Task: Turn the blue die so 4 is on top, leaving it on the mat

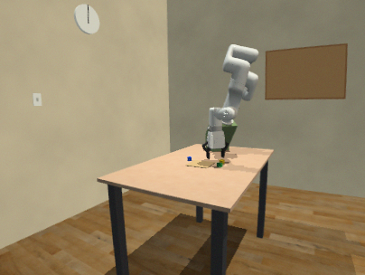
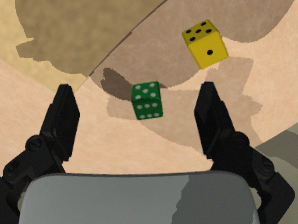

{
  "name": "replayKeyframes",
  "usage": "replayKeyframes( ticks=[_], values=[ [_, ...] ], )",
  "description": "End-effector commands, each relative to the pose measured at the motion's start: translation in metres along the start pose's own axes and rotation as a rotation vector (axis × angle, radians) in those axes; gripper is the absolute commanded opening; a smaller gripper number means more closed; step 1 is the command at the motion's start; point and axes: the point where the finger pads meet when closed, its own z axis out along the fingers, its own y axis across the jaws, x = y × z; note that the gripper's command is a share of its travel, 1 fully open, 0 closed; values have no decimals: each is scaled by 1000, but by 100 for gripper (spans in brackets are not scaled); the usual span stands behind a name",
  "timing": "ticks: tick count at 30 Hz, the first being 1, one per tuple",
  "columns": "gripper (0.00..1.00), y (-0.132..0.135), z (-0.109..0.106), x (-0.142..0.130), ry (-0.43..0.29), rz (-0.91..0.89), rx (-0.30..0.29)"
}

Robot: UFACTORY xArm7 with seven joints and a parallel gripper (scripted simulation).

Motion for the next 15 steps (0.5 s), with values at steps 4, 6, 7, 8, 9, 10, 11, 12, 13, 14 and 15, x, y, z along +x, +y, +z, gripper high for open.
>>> replayKeyframes(
  ticks=[4,6,7,8,9,10,11,12,13,14,15],
  values=[
    [100,-1,-5,0,-1,0,3],
    [100,-1,-12,0,-1,0,3],
    [100,-1,-17,0,-1,0,3],
    [100,-1,-23,0,-1,0,3],
    [100,-1,-30,0,-1,0,3],
    [100,-1,-37,0,-1,0,3],
    [100,-1,-45,0,-1,0,3],
    [100,-1,-53,0,-1,0,3],
    [100,-1,-61,0,-1,0,3],
    [100,-1,-69,0,-1,0,3],
    [100,-1,-69,0,-1,0,3]
  ],
)
